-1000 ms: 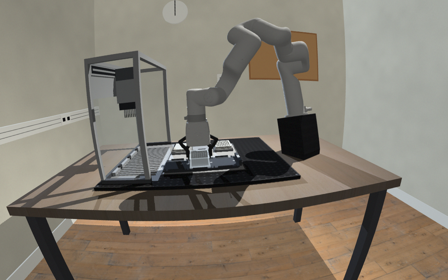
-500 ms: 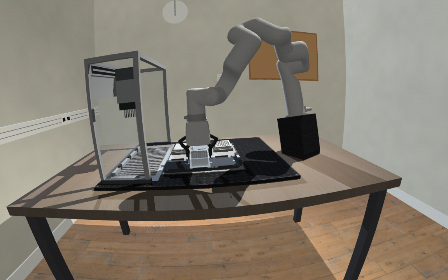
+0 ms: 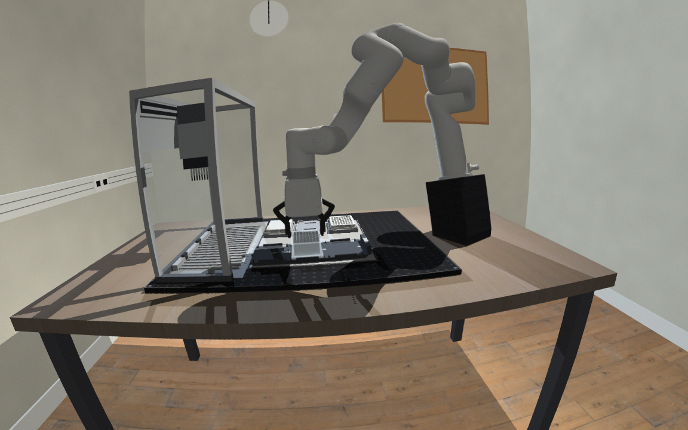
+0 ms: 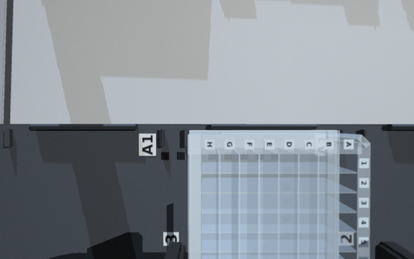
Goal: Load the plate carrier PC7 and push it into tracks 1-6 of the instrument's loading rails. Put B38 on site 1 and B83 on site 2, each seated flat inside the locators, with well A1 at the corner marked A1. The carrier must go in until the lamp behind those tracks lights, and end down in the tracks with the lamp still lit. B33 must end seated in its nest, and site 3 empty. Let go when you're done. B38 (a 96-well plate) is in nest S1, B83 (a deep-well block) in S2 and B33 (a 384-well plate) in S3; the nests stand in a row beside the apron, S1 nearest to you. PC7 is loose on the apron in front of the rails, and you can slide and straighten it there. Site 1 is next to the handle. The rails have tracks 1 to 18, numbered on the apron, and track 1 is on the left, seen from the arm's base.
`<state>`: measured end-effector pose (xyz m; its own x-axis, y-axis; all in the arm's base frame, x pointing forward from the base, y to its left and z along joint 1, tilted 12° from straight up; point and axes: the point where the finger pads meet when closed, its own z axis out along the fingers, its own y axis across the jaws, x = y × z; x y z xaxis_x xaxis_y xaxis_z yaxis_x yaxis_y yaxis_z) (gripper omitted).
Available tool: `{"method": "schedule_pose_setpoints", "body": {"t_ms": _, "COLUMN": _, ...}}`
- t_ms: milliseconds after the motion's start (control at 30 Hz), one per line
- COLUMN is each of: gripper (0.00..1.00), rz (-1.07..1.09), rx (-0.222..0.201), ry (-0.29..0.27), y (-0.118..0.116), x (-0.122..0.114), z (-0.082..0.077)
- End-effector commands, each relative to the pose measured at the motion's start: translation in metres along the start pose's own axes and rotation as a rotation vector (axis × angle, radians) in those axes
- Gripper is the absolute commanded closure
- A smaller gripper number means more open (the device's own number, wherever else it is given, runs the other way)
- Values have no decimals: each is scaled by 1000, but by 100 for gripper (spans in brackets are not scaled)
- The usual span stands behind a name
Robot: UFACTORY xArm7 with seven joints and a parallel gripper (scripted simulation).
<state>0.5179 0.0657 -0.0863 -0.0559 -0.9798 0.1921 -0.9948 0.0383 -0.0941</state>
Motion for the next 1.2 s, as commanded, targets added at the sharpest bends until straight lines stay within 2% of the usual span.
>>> {"method": "schedule_pose_setpoints", "body": {"t_ms": 0, "gripper": 0, "rz": 0, "rx": 3, "ry": -1, "y": -1, "x": 0, "z": -9}}
{"method": "schedule_pose_setpoints", "body": {"t_ms": 1167, "gripper": 0, "rz": 0, "rx": 3, "ry": -1, "y": -1, "x": 0, "z": -59}}
